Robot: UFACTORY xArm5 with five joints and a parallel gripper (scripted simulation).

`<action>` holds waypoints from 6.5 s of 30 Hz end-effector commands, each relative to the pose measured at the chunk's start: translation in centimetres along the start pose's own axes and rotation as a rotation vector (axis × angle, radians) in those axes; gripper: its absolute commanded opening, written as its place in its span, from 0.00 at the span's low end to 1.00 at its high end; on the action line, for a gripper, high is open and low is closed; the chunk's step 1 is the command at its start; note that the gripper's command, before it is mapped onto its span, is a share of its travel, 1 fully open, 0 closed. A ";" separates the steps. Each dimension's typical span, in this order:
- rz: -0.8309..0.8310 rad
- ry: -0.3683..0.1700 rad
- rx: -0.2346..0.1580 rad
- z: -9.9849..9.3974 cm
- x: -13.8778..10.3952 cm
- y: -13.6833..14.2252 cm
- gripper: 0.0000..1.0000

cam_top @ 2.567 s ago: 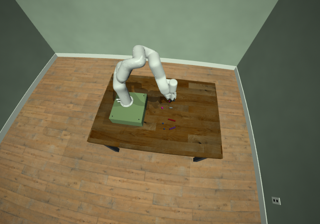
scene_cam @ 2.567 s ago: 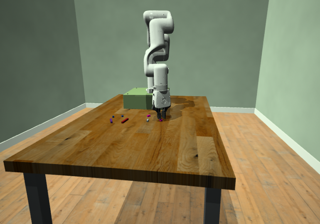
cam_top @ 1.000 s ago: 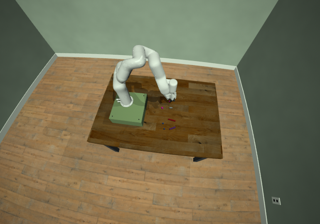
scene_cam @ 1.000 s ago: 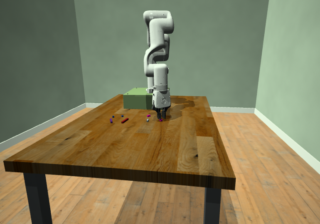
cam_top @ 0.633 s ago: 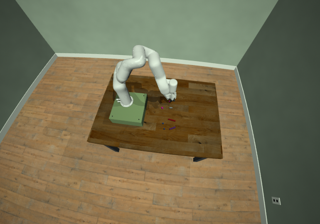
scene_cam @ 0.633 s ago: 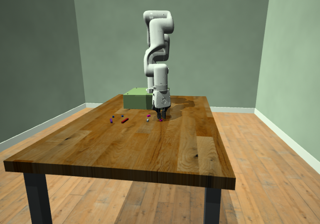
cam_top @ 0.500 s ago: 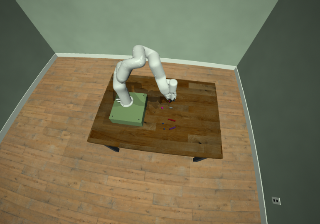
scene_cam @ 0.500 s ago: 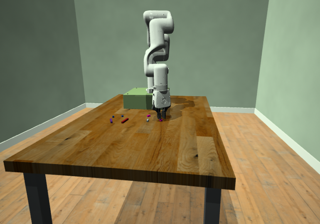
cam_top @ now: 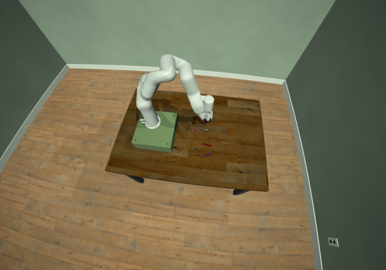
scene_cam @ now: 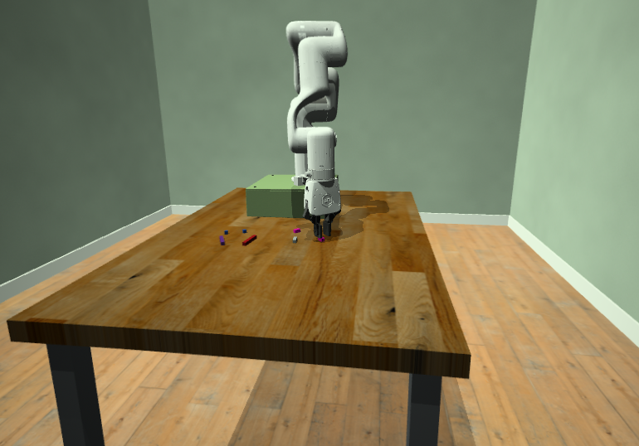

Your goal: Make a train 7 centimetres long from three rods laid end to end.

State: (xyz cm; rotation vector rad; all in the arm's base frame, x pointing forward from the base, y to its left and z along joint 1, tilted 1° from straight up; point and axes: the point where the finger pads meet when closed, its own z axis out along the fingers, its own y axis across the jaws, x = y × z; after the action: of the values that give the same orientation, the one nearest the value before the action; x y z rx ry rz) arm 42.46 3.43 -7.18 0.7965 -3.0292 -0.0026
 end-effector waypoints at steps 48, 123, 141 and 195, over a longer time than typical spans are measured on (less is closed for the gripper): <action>0.000 -0.003 0.001 -0.1 -0.1 -0.1 0.24; 0.000 -0.003 0.001 1.3 -0.1 -0.1 0.04; 0.000 -0.003 0.001 1.3 -0.1 -0.1 0.04; 0.391 -0.005 0.001 -8.8 2.7 -1.7 0.04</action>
State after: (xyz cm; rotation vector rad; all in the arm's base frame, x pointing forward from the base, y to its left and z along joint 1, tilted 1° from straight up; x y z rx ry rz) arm 41.37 1.50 1.40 0.3837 -3.1066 -0.0015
